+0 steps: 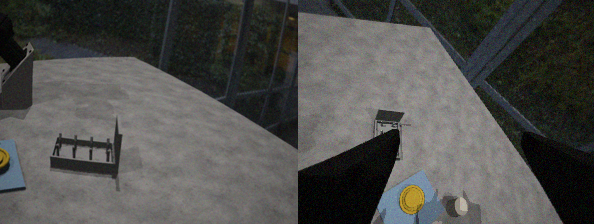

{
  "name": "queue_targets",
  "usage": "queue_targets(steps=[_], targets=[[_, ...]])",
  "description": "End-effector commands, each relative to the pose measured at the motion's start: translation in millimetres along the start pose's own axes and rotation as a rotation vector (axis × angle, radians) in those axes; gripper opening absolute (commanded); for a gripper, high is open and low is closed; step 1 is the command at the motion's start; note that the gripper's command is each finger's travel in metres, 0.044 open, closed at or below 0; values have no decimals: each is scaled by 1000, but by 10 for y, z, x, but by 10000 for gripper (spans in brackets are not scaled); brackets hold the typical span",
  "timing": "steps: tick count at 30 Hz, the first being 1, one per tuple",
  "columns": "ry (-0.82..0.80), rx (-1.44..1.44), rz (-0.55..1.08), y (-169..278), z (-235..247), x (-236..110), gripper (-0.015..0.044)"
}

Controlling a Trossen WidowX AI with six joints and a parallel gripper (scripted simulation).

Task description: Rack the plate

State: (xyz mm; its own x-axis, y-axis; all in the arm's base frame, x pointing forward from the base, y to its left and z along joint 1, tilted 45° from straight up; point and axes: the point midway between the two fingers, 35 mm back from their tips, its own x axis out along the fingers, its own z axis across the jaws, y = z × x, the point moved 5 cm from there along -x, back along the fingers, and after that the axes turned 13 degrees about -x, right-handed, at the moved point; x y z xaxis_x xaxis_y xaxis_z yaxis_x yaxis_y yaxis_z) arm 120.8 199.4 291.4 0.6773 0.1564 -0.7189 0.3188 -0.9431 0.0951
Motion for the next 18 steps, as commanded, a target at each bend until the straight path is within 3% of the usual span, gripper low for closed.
queue_targets(steps=[1, 18], targets=[[-1, 4, 4, 2, -2, 10, 400], [-91, 404, 385, 445, -85, 1051, 400]])
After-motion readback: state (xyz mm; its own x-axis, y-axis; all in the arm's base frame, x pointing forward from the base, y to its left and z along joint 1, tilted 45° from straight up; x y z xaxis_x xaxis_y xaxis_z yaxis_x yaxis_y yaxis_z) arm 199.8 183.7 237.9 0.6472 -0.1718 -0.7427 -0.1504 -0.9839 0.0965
